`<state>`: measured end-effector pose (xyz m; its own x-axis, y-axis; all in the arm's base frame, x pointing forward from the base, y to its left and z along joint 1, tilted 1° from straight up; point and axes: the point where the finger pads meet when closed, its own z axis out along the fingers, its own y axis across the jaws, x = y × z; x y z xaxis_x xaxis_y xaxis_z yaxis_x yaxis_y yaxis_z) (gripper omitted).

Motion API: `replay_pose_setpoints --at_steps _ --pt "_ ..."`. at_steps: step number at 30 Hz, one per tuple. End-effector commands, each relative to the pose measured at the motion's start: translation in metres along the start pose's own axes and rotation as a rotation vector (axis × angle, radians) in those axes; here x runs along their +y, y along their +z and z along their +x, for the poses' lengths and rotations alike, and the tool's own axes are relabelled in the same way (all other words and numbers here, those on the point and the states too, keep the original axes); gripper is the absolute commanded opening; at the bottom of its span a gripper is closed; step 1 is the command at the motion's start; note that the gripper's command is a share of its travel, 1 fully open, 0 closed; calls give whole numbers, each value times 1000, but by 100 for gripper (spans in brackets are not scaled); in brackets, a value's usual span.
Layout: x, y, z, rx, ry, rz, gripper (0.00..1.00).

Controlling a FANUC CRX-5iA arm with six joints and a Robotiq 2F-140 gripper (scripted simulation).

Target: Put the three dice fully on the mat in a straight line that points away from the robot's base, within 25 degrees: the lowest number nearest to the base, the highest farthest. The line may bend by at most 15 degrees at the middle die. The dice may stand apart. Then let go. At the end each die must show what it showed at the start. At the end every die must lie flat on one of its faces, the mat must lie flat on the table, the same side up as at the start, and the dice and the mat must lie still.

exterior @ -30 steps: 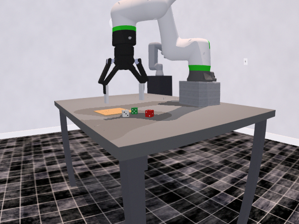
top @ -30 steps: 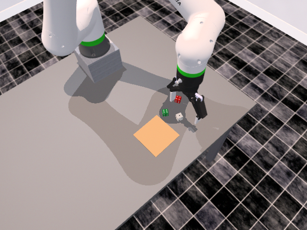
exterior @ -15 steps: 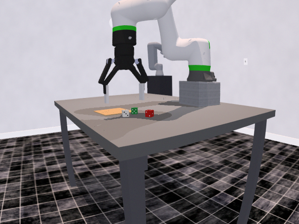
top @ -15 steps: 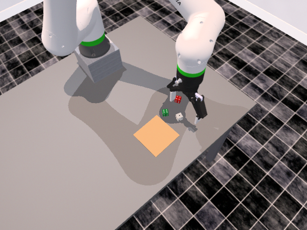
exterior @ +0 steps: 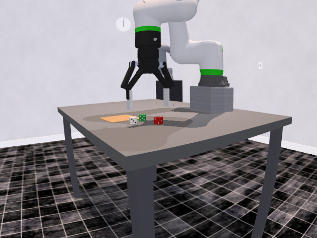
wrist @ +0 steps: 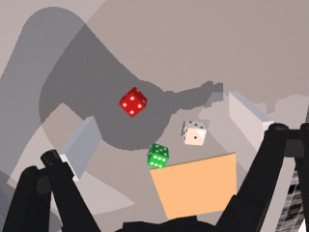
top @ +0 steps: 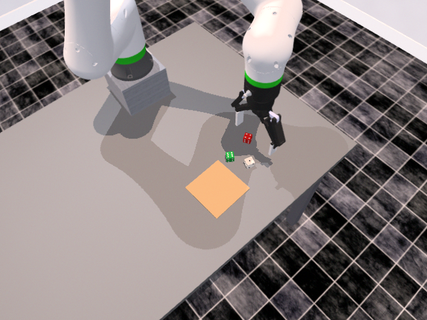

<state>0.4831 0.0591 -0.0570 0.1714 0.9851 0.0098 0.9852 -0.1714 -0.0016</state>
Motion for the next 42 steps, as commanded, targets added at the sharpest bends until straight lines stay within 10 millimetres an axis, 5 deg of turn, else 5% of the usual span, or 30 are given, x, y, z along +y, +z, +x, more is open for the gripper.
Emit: replay_pose_setpoints --at_steps 1,42 --pt "-15 -1 13 -1 1 -2 100" --pt "-25 0 22 -1 1 -2 100"
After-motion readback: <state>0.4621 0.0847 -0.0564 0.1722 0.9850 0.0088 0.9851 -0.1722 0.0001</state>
